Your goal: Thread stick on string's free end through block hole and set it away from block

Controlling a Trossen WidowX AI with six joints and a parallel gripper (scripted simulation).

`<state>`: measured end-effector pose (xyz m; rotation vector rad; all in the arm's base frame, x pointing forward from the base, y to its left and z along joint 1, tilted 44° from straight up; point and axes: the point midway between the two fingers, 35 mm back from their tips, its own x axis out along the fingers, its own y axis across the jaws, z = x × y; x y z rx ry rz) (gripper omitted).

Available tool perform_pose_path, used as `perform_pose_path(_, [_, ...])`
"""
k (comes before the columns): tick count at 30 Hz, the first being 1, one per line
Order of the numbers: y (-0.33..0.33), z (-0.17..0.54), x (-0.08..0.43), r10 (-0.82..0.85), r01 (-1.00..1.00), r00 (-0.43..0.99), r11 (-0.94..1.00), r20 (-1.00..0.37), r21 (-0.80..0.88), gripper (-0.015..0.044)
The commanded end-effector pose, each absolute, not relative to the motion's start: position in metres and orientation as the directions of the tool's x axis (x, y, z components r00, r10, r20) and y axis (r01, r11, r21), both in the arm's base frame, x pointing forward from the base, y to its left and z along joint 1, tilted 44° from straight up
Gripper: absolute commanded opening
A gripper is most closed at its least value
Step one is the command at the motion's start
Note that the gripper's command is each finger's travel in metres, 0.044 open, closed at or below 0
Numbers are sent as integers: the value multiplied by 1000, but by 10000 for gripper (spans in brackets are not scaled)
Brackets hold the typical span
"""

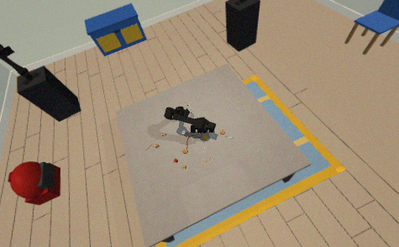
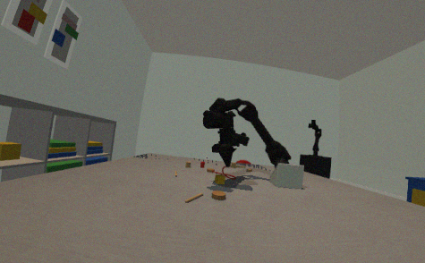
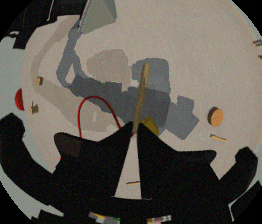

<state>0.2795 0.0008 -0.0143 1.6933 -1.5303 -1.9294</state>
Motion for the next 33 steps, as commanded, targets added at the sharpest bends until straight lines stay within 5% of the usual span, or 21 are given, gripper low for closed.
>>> perform_pose_path(1, [-3,-11,282,-677,-441,-354,-488,-646,753,0])
perform_pose_path(33, [-34,10,296,-671,-118,-406,-634,-620,764,0])
